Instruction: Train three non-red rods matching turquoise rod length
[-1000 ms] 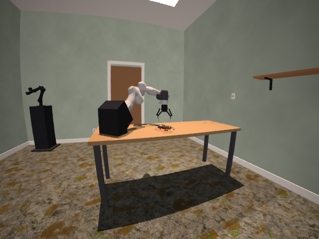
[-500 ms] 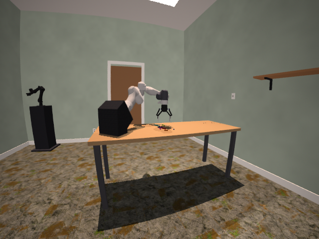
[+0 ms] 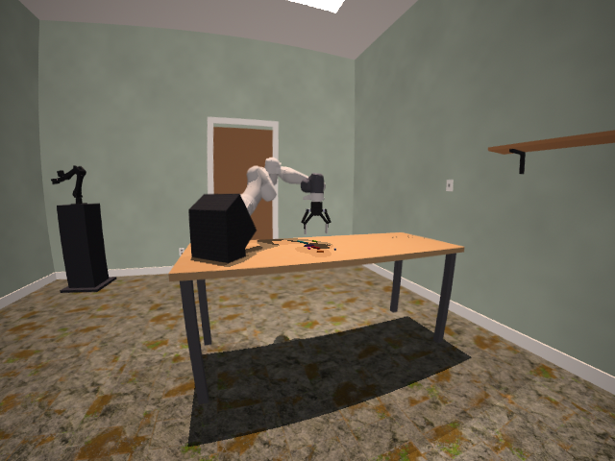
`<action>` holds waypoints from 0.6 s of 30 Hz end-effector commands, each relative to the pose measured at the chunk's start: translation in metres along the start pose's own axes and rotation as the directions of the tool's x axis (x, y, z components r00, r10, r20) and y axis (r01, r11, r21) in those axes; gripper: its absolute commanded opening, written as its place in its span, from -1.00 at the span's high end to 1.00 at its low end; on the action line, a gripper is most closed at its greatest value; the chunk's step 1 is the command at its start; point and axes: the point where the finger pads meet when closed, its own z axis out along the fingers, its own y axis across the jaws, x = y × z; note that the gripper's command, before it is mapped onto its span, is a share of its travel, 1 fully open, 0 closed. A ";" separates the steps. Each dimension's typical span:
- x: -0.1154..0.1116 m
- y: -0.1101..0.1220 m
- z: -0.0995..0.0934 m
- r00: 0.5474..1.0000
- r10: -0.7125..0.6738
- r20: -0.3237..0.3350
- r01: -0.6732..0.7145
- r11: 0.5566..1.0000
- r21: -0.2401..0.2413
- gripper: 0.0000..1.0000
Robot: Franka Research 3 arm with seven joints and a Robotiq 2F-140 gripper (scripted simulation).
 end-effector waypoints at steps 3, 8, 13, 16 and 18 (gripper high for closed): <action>0.000 -0.001 -0.001 0.980 -0.198 0.000 0.198 0.980 -0.006 -1.00; 0.001 -0.001 -0.001 0.961 -0.275 0.000 0.275 0.961 -0.006 -1.00; 0.002 -0.001 -0.001 0.938 -0.347 0.001 0.346 0.938 -0.006 -1.00; 0.003 -0.001 -0.001 0.921 -0.390 0.001 0.390 0.921 -0.006 -1.00; 0.004 -0.001 -0.001 0.908 -0.419 0.001 0.419 0.908 -0.006 -1.00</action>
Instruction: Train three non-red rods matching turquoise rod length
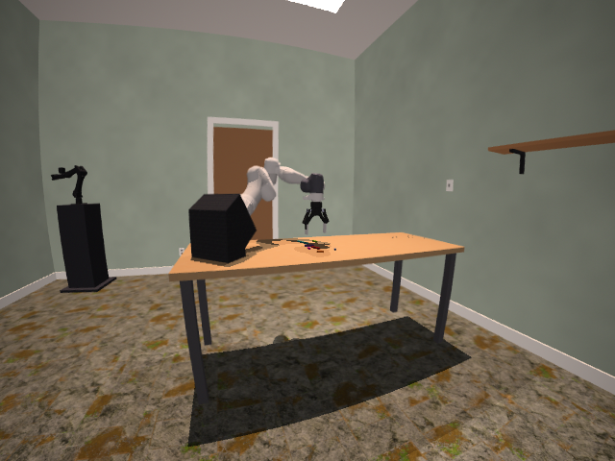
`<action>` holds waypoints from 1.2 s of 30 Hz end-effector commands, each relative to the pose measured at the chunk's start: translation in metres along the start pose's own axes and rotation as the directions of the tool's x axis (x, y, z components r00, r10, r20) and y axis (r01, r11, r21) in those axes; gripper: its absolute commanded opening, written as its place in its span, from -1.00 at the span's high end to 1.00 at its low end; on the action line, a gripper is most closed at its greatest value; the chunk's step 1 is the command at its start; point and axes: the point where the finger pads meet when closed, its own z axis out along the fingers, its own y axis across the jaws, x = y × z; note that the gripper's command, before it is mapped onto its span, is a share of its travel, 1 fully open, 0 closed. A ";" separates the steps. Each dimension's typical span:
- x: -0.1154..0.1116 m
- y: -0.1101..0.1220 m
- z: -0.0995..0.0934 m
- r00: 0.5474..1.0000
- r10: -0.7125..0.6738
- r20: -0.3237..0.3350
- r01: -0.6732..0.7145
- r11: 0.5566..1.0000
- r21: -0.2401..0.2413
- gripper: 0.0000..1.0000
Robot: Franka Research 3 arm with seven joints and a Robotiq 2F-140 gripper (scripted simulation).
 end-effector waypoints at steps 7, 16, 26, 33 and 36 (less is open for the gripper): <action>0.001 0.000 -0.001 0.966 -0.260 0.002 0.260 0.966 -0.006 -1.00; 0.003 0.000 -0.001 0.921 -0.390 0.002 0.390 0.921 -0.006 -1.00; 0.006 0.001 -0.001 0.847 -0.531 0.003 0.531 0.847 -0.005 -1.00; 0.008 0.002 -0.001 0.786 -0.618 0.004 0.618 0.786 -0.005 -1.00; 0.009 0.002 -0.001 0.756 -0.655 0.004 0.655 0.756 -0.005 -1.00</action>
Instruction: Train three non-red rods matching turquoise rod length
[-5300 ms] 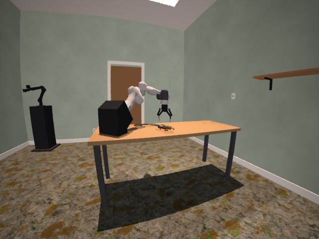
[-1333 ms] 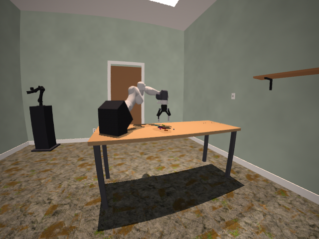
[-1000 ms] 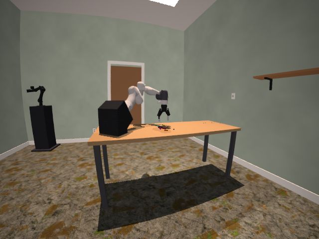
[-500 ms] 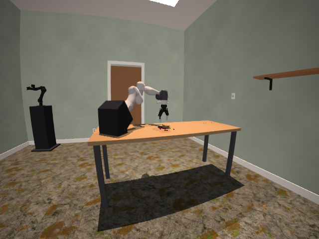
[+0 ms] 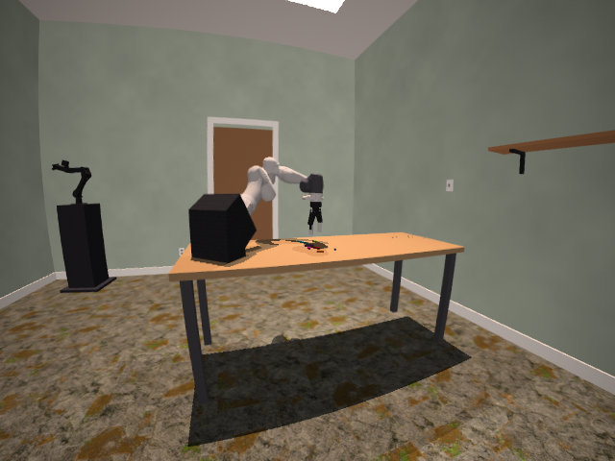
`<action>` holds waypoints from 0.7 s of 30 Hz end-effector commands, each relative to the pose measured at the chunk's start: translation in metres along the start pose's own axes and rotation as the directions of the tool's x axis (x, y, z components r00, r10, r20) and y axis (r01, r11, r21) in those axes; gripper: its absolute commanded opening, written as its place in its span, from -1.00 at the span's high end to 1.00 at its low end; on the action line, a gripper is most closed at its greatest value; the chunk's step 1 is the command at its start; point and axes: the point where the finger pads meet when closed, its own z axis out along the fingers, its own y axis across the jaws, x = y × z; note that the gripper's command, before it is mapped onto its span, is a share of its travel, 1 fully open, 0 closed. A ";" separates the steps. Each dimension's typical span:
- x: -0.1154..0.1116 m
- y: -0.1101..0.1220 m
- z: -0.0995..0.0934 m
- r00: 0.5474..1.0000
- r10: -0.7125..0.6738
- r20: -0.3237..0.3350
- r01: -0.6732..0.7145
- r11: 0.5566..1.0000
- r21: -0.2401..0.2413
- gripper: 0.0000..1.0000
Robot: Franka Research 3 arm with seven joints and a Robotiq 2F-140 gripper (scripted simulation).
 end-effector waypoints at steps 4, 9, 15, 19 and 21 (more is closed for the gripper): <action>0.000 0.000 -0.001 0.977 -0.213 0.004 0.213 0.977 -0.005 -1.00; 0.001 0.000 -0.001 0.966 -0.260 0.004 0.260 0.966 -0.005 -1.00; 0.002 0.002 -0.001 0.927 -0.375 0.005 0.375 0.927 -0.005 -1.00; 0.003 0.003 -0.001 0.901 -0.434 0.005 0.434 0.901 -0.004 -1.00; 0.004 0.003 -0.001 0.887 -0.462 0.005 0.462 0.887 -0.004 -1.00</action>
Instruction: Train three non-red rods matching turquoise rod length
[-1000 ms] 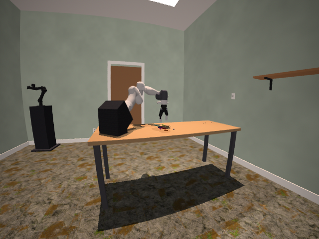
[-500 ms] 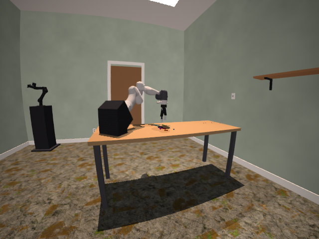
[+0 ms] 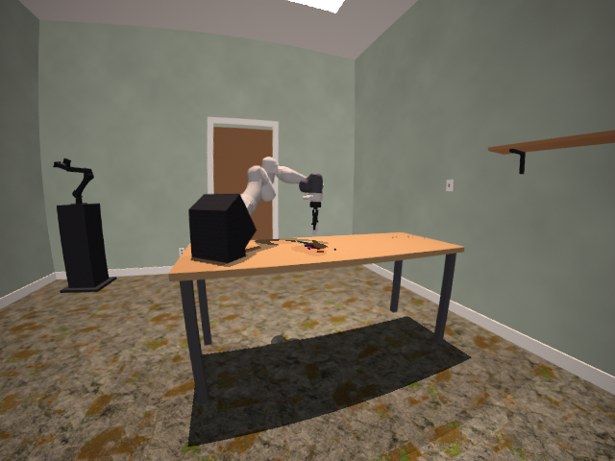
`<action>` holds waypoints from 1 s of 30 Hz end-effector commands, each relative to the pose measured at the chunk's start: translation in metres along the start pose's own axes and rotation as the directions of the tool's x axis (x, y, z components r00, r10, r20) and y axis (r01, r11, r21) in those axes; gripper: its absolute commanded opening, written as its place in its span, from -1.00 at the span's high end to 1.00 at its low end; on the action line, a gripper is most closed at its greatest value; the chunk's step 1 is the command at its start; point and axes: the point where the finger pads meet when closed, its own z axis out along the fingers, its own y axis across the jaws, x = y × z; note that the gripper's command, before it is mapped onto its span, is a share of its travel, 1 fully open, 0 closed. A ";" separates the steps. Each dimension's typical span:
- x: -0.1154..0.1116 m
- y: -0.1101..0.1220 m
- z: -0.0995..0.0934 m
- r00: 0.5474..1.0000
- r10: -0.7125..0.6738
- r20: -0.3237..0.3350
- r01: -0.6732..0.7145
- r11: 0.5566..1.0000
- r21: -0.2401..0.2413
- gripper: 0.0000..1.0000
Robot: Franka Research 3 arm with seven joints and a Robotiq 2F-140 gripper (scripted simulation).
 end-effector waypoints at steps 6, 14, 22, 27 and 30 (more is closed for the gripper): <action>0.001 0.000 -0.001 0.971 -0.240 0.006 0.240 0.971 -0.003 -1.00; 0.002 0.002 -0.001 0.933 -0.361 0.006 0.361 0.933 -0.003 -1.00; 0.002 0.003 -0.001 0.914 -0.405 0.006 0.405 0.914 -0.003 -1.00; 0.002 0.003 -0.001 0.914 -0.405 0.006 0.405 0.914 -0.003 -1.00; 0.002 0.003 -0.001 0.914 -0.405 0.006 0.405 0.914 -0.003 -1.00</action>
